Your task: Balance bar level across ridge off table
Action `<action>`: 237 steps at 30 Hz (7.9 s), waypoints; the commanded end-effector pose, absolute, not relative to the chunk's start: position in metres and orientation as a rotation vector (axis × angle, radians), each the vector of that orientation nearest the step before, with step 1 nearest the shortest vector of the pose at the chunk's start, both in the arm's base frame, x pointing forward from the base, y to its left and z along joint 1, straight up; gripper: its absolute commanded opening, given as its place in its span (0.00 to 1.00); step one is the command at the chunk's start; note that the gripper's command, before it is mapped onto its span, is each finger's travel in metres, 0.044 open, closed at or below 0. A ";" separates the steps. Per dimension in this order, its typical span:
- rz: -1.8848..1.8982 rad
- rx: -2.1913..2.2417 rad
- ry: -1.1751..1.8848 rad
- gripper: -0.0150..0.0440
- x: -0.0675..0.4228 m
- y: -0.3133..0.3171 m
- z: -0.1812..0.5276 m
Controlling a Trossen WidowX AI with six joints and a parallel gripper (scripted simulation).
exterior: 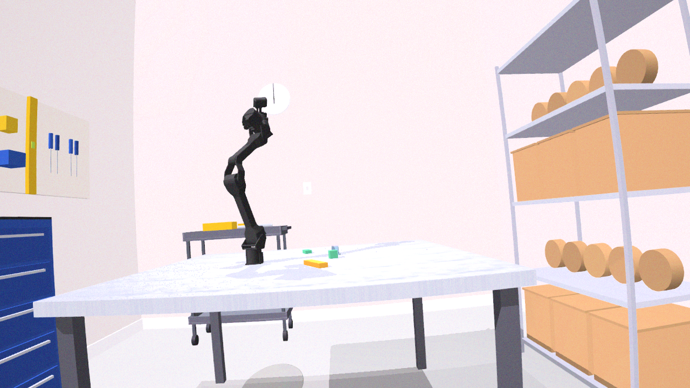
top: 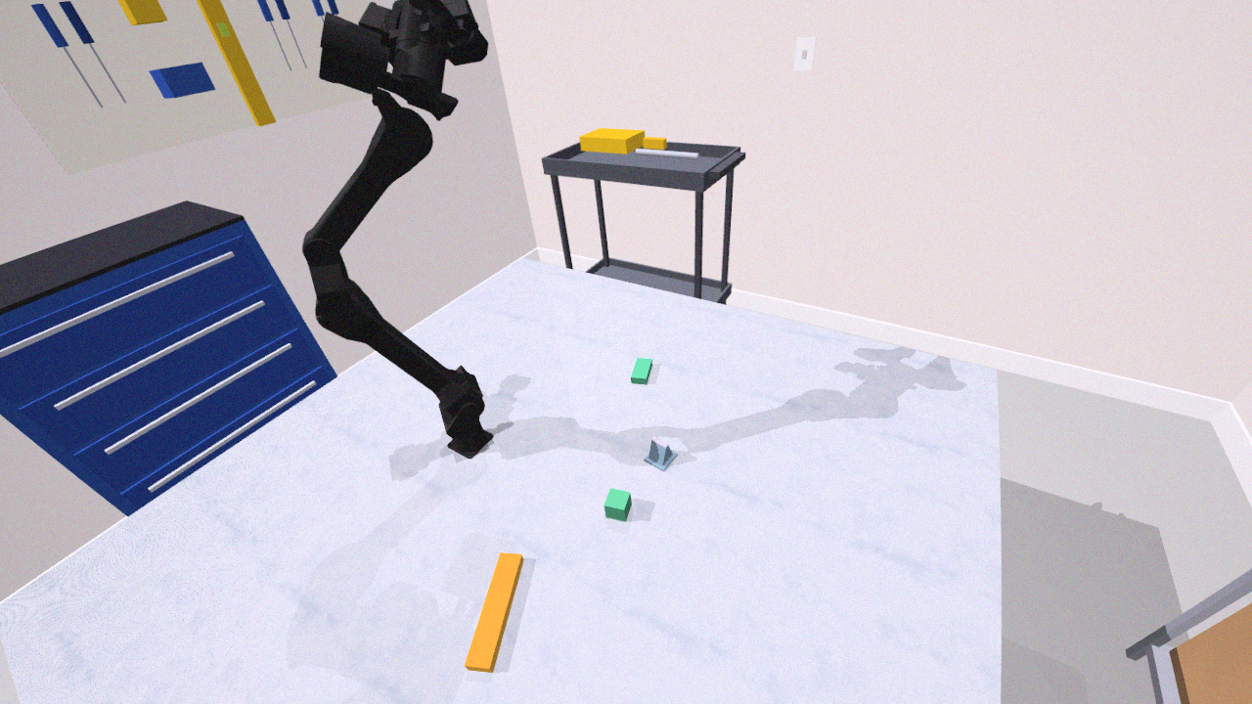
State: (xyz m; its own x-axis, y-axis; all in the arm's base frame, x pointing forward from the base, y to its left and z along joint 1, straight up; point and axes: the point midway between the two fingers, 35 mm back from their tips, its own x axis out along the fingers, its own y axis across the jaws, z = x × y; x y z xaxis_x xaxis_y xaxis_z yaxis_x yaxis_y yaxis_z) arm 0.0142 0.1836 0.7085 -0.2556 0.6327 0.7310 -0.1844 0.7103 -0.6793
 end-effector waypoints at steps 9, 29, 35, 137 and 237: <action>0.907 -0.452 -1.255 0.79 0.106 0.234 0.667; 0.853 -0.427 -0.559 0.79 0.267 0.237 0.566; 0.791 -0.384 -0.356 0.79 0.310 0.219 0.529; -0.869 0.867 1.360 0.79 0.258 -0.180 0.067; -0.944 0.954 1.322 0.25 0.297 -0.128 0.143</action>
State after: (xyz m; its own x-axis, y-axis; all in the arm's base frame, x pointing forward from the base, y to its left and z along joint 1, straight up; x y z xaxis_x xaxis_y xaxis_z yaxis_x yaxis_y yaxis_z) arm 0.2901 -0.1355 0.1421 0.0269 -0.0077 -0.9996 0.9349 0.3542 0.0224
